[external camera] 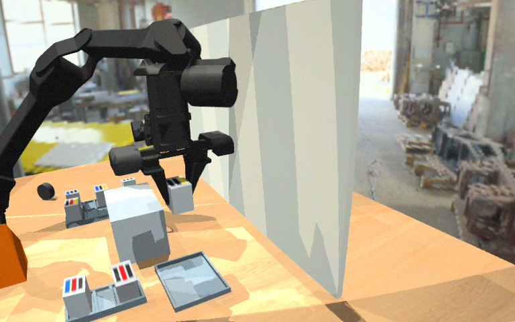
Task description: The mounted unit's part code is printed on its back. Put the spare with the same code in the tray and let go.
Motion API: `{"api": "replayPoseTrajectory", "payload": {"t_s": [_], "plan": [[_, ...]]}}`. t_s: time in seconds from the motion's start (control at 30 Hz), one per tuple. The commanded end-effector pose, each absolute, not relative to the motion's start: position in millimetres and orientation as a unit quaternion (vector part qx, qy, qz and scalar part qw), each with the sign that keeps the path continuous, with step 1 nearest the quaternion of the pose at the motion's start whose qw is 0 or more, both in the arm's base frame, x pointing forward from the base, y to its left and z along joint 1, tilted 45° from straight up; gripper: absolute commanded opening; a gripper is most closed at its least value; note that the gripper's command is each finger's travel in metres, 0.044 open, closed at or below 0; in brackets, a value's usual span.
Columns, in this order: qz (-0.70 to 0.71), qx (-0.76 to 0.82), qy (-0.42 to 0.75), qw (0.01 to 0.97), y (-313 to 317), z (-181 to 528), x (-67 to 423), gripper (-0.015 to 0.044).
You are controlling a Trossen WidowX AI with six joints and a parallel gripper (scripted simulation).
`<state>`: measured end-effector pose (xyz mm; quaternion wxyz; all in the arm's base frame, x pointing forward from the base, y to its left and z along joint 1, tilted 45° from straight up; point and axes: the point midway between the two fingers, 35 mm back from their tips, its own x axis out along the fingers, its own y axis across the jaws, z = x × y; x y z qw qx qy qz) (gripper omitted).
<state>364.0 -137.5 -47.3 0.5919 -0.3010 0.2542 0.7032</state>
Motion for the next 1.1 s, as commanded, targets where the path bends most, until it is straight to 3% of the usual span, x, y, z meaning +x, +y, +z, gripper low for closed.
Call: {"api": "replayPoseTrajectory", "payload": {"t_s": [0.0, 1.07], "plan": [[0.702, -0.307, 0.251, 0.592, -149, -58, 363, 0.0], [0.701, -0.307, 0.251, 0.592, -134, -76, 364, 0.0]]}}
